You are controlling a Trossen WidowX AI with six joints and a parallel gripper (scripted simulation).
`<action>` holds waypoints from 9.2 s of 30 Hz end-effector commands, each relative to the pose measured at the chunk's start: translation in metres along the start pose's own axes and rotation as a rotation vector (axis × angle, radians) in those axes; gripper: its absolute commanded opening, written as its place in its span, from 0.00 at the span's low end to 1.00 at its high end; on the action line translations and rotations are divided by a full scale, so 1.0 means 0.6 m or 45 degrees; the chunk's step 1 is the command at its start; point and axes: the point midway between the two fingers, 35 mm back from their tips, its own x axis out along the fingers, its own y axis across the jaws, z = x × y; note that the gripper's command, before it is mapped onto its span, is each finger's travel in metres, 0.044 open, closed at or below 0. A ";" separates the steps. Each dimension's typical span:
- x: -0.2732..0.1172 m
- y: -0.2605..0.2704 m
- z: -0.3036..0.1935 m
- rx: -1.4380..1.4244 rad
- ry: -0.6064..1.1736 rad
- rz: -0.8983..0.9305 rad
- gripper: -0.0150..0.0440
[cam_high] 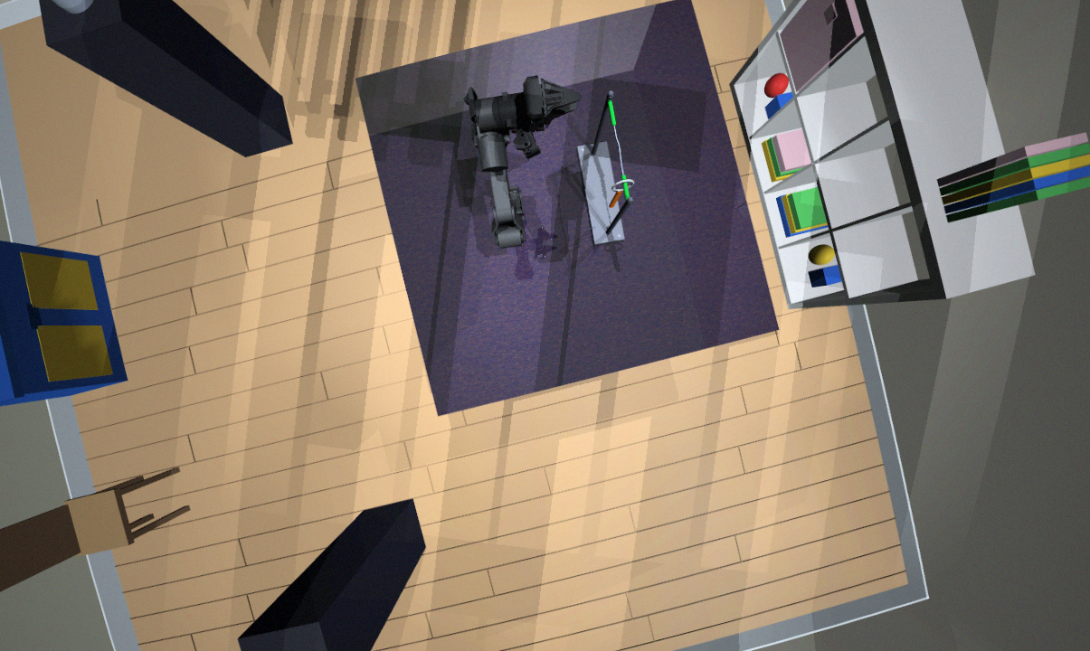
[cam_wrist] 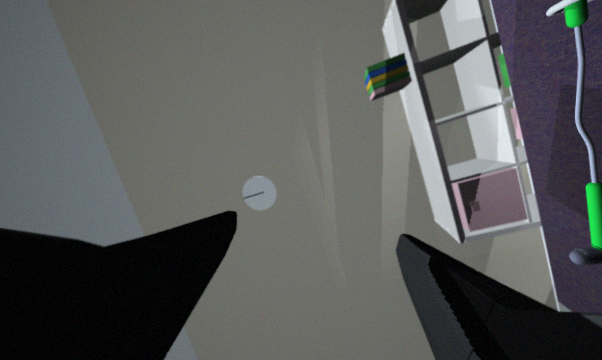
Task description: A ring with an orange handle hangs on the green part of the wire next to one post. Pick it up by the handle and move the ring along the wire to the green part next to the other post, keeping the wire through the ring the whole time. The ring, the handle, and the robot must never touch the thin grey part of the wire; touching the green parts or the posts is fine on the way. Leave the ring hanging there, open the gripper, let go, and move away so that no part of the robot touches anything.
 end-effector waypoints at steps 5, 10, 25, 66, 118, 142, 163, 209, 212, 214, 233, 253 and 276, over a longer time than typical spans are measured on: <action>0.001 0.017 0.007 -0.160 -0.087 0.177 0.71; -0.001 0.036 0.011 -0.410 -0.202 0.400 0.53; 0.007 0.033 -0.012 -1.247 -0.445 0.851 0.53; 0.156 -0.333 0.236 -2.974 0.025 0.172 0.53; 0.140 -0.507 0.384 -2.585 0.281 -0.247 0.53; 0.196 -0.514 0.388 -2.585 0.280 -0.245 0.53; 0.246 -0.537 0.390 -2.584 0.277 -0.240 0.53; 0.249 -0.511 0.382 -2.592 0.283 -0.239 0.00; 0.249 -0.506 0.380 -2.593 0.282 -0.239 0.00; 0.249 -0.506 0.380 -2.593 0.282 -0.239 0.00; 0.249 -0.511 0.371 -2.591 0.284 -0.239 0.00; 0.247 -0.526 0.340 -2.582 0.288 -0.240 0.00; 0.243 -0.548 0.294 -2.507 0.285 -0.244 0.00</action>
